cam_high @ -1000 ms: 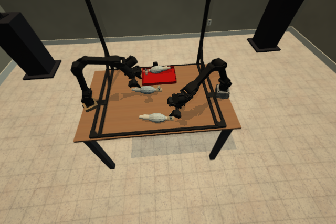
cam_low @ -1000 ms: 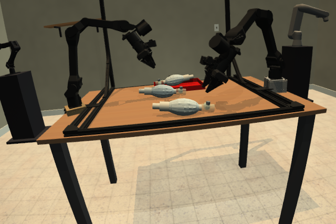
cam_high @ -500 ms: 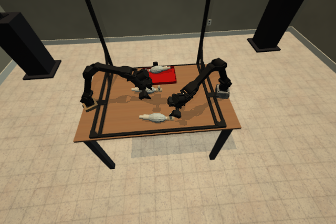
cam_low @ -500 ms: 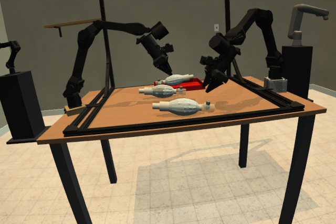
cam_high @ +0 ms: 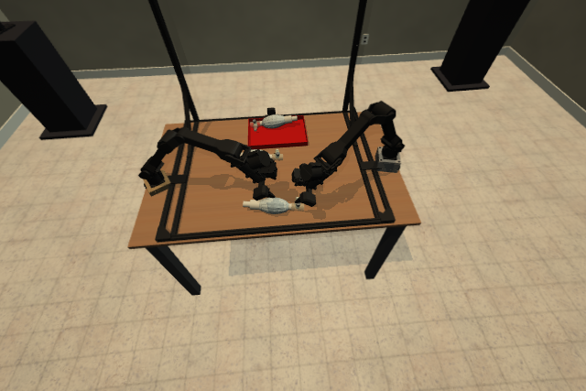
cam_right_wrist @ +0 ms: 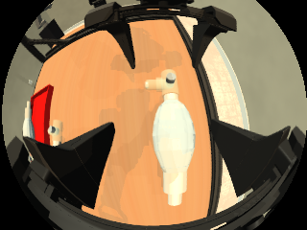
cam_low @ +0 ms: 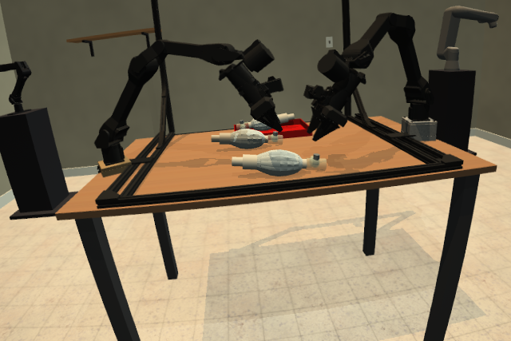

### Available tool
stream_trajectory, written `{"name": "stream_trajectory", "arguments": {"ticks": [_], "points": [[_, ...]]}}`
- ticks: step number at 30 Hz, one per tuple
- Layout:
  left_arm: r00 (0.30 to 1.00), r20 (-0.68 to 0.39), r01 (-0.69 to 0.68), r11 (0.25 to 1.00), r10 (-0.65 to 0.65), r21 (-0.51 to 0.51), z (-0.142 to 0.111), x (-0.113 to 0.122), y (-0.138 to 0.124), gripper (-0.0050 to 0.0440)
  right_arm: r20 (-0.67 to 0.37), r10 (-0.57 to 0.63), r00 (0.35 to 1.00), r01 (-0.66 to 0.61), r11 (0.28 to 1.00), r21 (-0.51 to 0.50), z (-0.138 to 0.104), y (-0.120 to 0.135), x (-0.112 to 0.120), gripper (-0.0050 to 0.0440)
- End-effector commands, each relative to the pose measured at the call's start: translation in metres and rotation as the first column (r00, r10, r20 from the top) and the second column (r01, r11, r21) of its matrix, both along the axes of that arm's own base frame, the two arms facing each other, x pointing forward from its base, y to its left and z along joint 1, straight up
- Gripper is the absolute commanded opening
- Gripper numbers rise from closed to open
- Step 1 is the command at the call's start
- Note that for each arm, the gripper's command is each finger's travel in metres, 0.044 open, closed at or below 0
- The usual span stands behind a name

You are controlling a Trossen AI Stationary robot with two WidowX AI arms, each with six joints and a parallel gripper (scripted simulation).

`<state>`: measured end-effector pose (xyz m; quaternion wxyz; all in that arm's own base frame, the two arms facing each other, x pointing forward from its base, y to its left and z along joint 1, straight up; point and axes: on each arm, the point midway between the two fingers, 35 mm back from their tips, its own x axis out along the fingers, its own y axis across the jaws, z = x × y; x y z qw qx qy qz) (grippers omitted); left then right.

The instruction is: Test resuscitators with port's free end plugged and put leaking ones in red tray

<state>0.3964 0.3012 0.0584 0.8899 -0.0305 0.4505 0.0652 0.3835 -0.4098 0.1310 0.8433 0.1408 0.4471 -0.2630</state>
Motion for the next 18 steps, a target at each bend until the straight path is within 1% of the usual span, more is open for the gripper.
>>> {"name": "stream_trajectory", "arguments": {"ticks": [1,5,6,18], "points": [[1.000,0.000,0.001,1.000,-0.001,-0.001,0.0003,-0.0002,0.0002,0.0409,0.011,0.004,1.000,-0.004,1.000,-0.011,-0.0072,-0.0248,-0.0068,0.0440],[1.000,0.000,0.001,1.000,-0.001,-0.001,0.0003,-0.0002,0.0002,0.0409,0.011,0.004,1.000,-0.004,1.000,-0.011,-0.0072,-0.0248,-0.0068,0.0440],[1.000,0.012,0.016,1.000,-0.016,0.004,0.0017,0.0057,0.0015,0.0409,-0.008,-0.020,1.000,0.020,1.000,0.007,-0.0071,-0.0259,-0.0062,0.0440],[1.000,0.012,0.016,1.000,-0.016,0.004,0.0017,0.0057,0.0015,0.0409,-0.008,-0.020,1.000,0.020,1.000,0.007,-0.0071,-0.0259,-0.0062,0.0440]]}}
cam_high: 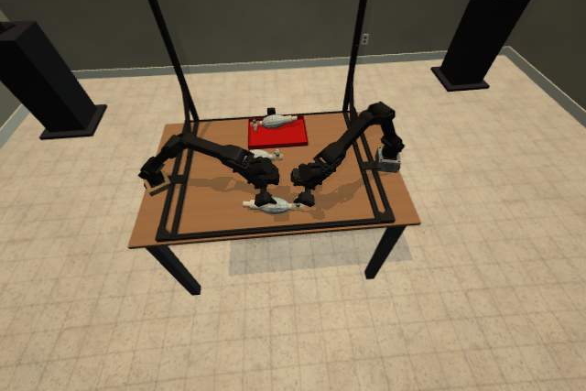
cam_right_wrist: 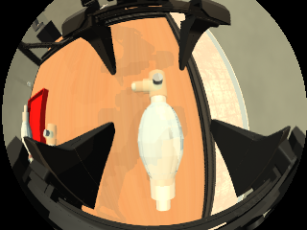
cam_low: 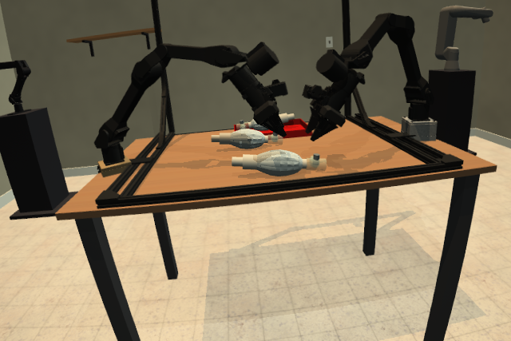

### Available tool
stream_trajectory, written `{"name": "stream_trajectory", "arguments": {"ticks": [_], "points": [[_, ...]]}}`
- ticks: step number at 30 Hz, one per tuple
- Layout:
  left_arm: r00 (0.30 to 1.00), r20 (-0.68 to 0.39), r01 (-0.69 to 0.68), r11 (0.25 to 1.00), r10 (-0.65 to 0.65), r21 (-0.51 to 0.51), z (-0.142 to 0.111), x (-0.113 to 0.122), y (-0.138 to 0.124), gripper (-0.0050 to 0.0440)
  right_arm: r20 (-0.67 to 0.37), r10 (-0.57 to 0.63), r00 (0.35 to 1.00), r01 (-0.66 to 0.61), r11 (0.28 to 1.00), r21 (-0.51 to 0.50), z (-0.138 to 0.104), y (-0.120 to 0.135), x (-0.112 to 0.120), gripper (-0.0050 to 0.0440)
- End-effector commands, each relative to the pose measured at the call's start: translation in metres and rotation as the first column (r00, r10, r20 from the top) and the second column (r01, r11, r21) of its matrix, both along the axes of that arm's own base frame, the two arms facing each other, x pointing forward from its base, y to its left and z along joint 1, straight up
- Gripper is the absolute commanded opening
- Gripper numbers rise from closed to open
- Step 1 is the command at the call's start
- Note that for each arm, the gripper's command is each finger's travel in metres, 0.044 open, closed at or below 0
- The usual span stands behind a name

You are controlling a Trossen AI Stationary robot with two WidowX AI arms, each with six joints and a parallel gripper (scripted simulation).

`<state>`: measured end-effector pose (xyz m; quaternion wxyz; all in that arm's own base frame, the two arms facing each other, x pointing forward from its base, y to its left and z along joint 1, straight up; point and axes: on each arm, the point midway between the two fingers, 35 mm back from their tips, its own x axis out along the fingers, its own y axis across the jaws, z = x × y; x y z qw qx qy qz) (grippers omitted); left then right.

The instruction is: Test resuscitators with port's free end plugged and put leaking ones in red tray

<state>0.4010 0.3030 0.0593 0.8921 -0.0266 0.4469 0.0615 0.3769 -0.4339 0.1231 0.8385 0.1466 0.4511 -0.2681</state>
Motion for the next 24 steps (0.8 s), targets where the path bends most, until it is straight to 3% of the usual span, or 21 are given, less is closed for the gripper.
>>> {"name": "stream_trajectory", "arguments": {"ticks": [1,4,5,21,22,24], "points": [[1.000,0.004,0.006,1.000,-0.006,0.000,0.001,0.001,0.000,0.0409,0.002,-0.005,1.000,0.005,1.000,-0.002,0.001,-0.002,0.000,0.0440],[1.000,0.004,0.006,1.000,-0.006,0.000,0.001,0.001,0.000,0.0409,0.002,-0.005,1.000,0.005,1.000,-0.002,0.001,-0.002,0.000,0.0440],[1.000,0.003,0.006,1.000,-0.006,-0.001,-0.049,0.001,0.000,0.0409,-0.003,0.000,1.000,0.000,1.000,0.002,-0.059,-0.001,0.001,0.0440],[1.000,0.003,0.006,1.000,-0.006,-0.001,-0.049,0.001,0.000,0.0409,-0.003,0.000,1.000,0.000,1.000,0.002,-0.059,-0.001,0.001,0.0440],[1.000,0.002,0.003,1.000,-0.003,-0.004,-0.099,0.001,-0.001,0.0409,-0.007,0.002,1.000,-0.002,1.000,0.007,-0.099,-0.001,0.001,0.0440],[1.000,0.002,0.003,1.000,-0.003,-0.004,-0.099,0.001,-0.001,0.0409,-0.007,0.002,1.000,-0.002,1.000,0.007,-0.099,-0.001,0.001,0.0440]]}}
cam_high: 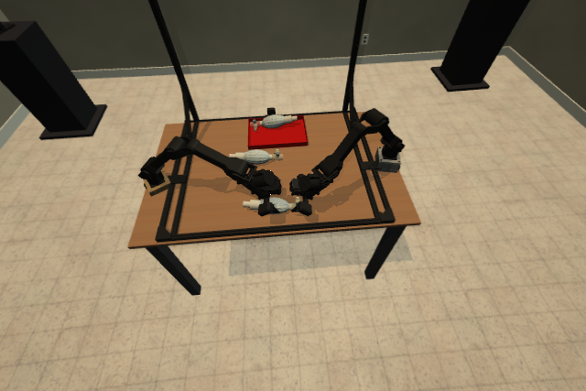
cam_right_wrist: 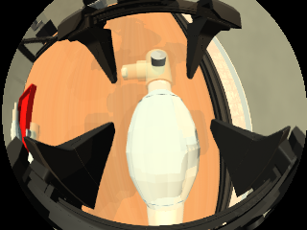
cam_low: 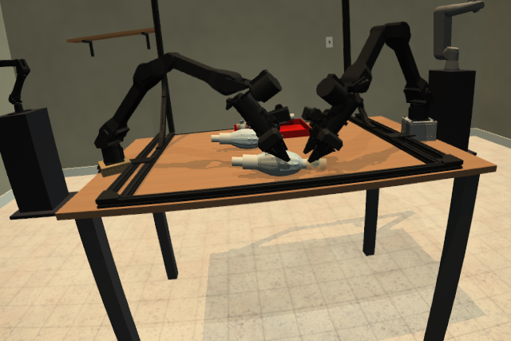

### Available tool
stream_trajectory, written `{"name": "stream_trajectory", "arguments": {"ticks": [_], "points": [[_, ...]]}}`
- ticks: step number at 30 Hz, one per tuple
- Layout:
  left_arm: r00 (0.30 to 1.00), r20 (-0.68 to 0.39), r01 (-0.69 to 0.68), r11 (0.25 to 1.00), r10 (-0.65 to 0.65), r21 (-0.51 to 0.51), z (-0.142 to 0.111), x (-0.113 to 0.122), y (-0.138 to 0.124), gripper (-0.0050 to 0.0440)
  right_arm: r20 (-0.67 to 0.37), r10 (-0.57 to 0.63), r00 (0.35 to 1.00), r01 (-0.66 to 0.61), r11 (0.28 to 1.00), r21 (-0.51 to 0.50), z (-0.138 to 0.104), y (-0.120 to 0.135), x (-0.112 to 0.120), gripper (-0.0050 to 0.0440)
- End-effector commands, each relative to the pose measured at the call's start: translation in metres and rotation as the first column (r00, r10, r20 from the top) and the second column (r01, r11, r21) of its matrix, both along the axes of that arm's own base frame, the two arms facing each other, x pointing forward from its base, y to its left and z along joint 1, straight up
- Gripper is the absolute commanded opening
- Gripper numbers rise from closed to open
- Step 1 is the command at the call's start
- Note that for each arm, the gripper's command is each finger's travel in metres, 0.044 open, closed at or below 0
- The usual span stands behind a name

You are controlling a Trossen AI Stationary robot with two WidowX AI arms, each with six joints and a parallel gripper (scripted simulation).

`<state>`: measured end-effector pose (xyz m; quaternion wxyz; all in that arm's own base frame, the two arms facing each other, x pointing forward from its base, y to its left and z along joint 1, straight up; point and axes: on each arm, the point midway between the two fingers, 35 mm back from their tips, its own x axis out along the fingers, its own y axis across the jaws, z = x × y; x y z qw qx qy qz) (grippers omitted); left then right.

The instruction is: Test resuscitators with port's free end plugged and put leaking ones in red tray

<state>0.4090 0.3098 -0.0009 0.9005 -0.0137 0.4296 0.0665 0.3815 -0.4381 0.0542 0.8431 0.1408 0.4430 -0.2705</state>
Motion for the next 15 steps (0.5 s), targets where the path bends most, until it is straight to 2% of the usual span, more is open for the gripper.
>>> {"name": "stream_trajectory", "arguments": {"ticks": [1,14,15], "points": [[0.999,-0.034,0.000,0.999,-0.001,-0.034,-0.0385,-0.0070,-0.0075,0.0409,-0.020,0.001,1.000,0.000,1.000,0.025,-0.0306,0.0031,-0.0039,0.0440],[0.999,-0.034,0.000,0.999,-0.001,-0.034,-0.0385,-0.0070,-0.0075,0.0409,-0.020,0.001,1.000,0.000,1.000,0.025,-0.0306,0.0031,-0.0039,0.0440],[0.999,-0.035,0.002,0.999,-0.004,-0.035,-0.0377,-0.0071,-0.0081,0.0000,-0.020,-0.001,1.000,0.001,1.000,0.026,-0.0294,0.0030,-0.0040,0.0440]]}}
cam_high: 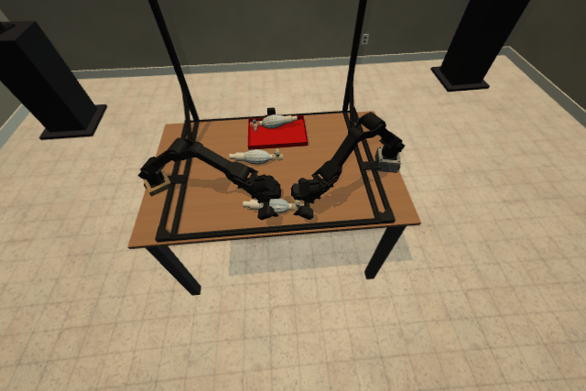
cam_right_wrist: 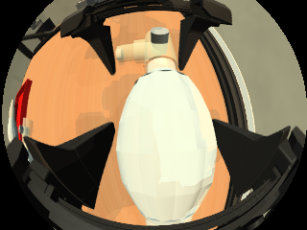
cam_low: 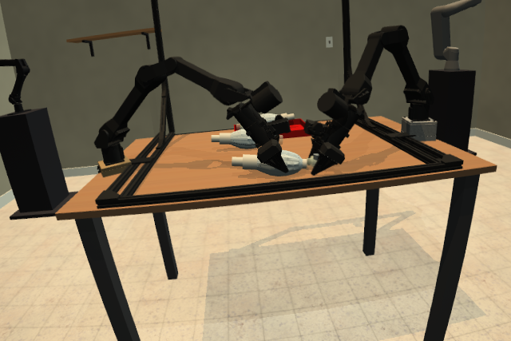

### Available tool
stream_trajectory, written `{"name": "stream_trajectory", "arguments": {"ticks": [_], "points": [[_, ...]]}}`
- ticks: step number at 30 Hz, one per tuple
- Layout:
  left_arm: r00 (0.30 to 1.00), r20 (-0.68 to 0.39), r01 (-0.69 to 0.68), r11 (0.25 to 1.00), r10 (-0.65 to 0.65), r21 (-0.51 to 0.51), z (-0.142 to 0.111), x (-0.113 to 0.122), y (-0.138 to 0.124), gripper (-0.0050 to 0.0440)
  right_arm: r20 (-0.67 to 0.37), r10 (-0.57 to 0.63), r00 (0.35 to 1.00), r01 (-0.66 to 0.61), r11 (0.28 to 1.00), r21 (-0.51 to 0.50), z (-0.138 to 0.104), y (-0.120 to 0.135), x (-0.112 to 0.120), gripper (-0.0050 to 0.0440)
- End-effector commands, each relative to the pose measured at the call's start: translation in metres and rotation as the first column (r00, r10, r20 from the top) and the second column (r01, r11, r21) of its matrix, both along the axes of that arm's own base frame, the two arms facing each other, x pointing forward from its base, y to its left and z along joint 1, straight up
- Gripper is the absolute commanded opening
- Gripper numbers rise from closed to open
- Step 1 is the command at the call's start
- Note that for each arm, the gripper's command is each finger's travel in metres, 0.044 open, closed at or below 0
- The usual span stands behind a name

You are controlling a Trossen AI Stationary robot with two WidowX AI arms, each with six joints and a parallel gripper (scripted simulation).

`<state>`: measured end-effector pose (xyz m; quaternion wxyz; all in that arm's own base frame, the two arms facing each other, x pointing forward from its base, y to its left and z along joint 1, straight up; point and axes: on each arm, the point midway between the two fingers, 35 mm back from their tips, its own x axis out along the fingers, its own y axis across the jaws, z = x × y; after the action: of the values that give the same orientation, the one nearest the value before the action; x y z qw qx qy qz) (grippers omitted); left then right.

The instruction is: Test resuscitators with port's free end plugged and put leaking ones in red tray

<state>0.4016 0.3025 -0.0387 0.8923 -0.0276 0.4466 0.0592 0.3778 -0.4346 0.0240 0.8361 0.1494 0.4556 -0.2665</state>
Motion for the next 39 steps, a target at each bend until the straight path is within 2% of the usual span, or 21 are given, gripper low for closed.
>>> {"name": "stream_trajectory", "arguments": {"ticks": [1,33,34,39], "points": [[1.000,0.001,0.002,1.000,-0.002,-0.001,0.0002,0.0004,-0.0009,0.0000,0.002,0.000,1.000,0.000,1.000,-0.001,0.0009,-0.0005,-0.0003,0.0440],[1.000,0.003,0.002,1.000,-0.002,0.001,0.0012,0.0007,-0.0002,0.0000,0.000,0.000,1.000,0.000,1.000,-0.002,0.0005,-0.0006,-0.0003,0.0440],[1.000,0.003,0.001,1.000,-0.001,0.000,0.0011,0.0005,0.0001,0.0000,0.003,-0.001,1.000,0.001,1.000,-0.003,0.0012,-0.0008,0.0000,0.0000],[1.000,0.003,0.001,1.000,-0.001,0.000,0.0011,0.0005,0.0001,0.0000,0.003,-0.001,1.000,0.001,1.000,-0.003,0.0012,-0.0008,0.0000,0.0000]]}}
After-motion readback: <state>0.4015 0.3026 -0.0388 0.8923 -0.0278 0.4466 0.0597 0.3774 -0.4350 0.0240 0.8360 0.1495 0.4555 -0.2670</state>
